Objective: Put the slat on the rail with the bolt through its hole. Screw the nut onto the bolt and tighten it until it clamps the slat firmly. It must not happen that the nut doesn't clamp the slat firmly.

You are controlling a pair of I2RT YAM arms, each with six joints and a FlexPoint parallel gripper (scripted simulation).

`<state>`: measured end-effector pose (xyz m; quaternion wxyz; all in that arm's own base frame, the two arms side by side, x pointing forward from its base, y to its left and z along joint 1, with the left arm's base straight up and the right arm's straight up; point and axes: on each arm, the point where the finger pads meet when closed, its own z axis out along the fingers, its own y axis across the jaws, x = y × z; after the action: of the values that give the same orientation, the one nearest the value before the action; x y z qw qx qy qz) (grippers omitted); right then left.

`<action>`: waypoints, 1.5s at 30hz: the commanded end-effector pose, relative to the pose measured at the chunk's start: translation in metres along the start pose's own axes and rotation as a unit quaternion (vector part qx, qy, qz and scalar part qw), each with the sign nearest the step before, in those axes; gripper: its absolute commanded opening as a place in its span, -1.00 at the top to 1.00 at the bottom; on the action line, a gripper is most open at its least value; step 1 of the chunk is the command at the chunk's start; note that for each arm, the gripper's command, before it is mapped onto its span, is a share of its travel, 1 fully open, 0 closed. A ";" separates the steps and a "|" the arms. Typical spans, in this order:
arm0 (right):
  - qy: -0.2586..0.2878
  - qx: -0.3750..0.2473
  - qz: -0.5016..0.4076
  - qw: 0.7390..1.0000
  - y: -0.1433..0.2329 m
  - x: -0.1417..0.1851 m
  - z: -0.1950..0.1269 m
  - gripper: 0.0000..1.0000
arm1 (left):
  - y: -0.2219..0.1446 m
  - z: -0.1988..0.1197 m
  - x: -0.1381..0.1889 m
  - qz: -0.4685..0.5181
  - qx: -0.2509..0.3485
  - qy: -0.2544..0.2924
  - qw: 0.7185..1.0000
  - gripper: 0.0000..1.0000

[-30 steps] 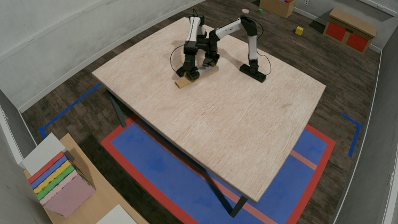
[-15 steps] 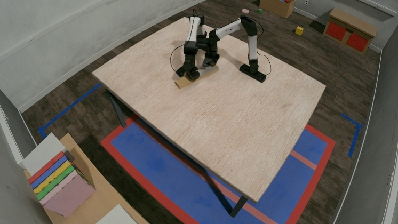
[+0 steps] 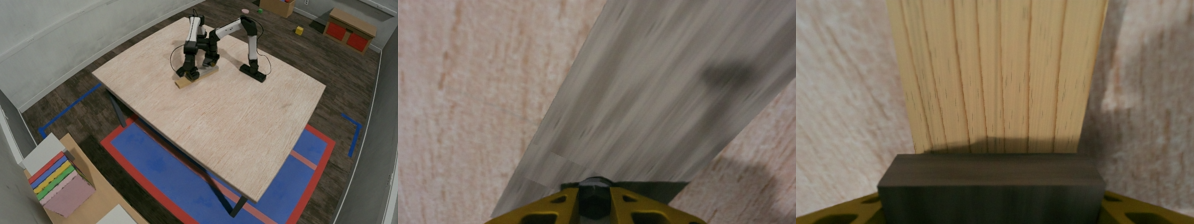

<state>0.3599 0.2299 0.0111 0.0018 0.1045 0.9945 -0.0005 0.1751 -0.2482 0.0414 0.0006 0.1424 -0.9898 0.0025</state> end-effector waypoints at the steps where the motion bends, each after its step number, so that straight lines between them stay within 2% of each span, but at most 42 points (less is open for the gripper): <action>1: -0.008 -0.008 0.001 1.000 0.004 -0.002 -0.007 -0.35 | -0.003 -0.003 -0.001 0.017 0.007 -0.003 1.000 0.73; 9: -0.008 -0.008 0.001 1.000 0.004 -0.002 -0.007 -0.35 | -0.002 -0.002 -0.001 0.171 0.003 -0.003 0.985 0.73; 13: -0.008 -0.008 0.001 1.000 0.004 -0.002 -0.007 -0.35 | -0.002 -0.002 -0.001 0.209 0.002 -0.002 0.978 0.73; 19: -0.008 -0.008 0.001 1.000 0.004 -0.002 -0.007 -0.35 | -0.003 -0.002 -0.001 0.324 0.002 -0.003 0.946 0.73; 26: -0.008 -0.008 0.001 1.000 0.004 -0.002 -0.007 -0.35 | -0.003 -0.002 -0.001 0.451 0.000 -0.001 0.892 0.73; 28: -0.008 -0.008 0.001 1.000 0.004 -0.002 -0.007 -0.35 | -0.003 -0.002 -0.001 0.451 0.000 -0.001 0.892 0.73; 35: -0.008 -0.008 0.001 1.000 0.004 -0.002 -0.007 -0.35 | -0.003 -0.001 -0.001 0.570 -0.002 0.000 0.822 0.73; 43: -0.008 -0.008 0.001 1.000 0.004 -0.002 -0.007 -0.35 | -0.003 -0.001 -0.001 0.693 -0.002 0.002 0.721 0.73; 45: -0.008 -0.008 0.001 1.000 0.004 -0.002 -0.007 -0.35 | -0.003 -0.001 -0.001 0.693 -0.002 0.002 0.721 0.73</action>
<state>0.3599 0.2299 0.0111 0.0018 0.1045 0.9945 -0.0005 0.1743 -0.2486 0.0412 -0.0011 -0.5309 -0.8475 0.0018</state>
